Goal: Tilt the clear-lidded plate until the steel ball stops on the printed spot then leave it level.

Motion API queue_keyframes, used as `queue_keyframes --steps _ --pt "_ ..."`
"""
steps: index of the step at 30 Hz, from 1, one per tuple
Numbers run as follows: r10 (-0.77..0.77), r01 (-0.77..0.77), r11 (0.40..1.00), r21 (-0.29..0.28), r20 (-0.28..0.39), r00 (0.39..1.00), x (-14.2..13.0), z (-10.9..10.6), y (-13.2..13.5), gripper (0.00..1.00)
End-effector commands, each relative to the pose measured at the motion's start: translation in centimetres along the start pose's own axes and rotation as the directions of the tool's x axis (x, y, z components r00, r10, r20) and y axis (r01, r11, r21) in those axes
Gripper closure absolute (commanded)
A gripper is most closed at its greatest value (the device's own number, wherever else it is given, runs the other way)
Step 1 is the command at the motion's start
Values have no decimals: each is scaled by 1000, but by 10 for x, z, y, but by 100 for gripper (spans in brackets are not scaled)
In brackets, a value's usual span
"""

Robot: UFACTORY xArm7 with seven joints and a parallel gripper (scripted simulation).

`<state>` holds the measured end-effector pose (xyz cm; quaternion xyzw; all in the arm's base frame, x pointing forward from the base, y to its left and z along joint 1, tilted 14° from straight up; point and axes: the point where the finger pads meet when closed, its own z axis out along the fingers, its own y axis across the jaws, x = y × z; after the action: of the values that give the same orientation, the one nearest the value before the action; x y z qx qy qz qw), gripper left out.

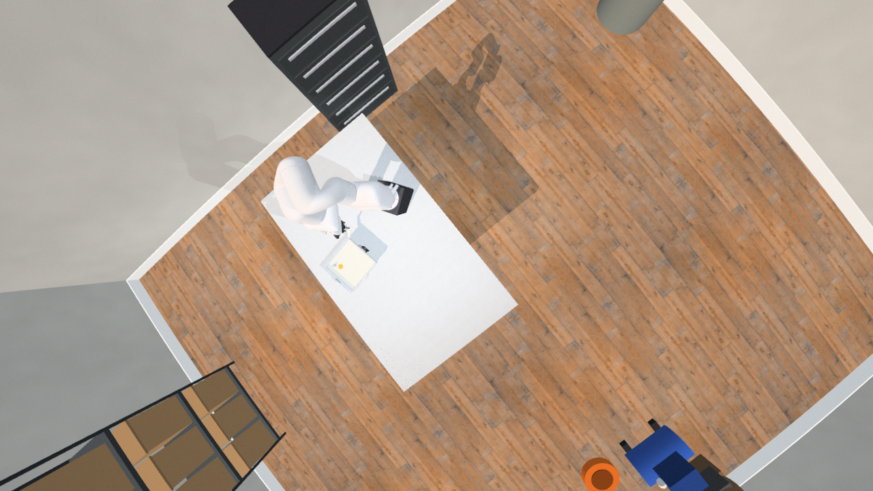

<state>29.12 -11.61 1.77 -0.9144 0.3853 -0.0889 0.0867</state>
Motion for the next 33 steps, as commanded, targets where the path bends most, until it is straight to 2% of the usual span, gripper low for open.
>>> queue_keyframes --steps 1,21,33 --pt "0 0 1000 2 -4 1000 4 0 -1 100" --pt "0 0 1000 2 -4 1000 -2 -1 -1 100" --pt "0 0 1000 2 -4 1000 3 -1 -1 100"
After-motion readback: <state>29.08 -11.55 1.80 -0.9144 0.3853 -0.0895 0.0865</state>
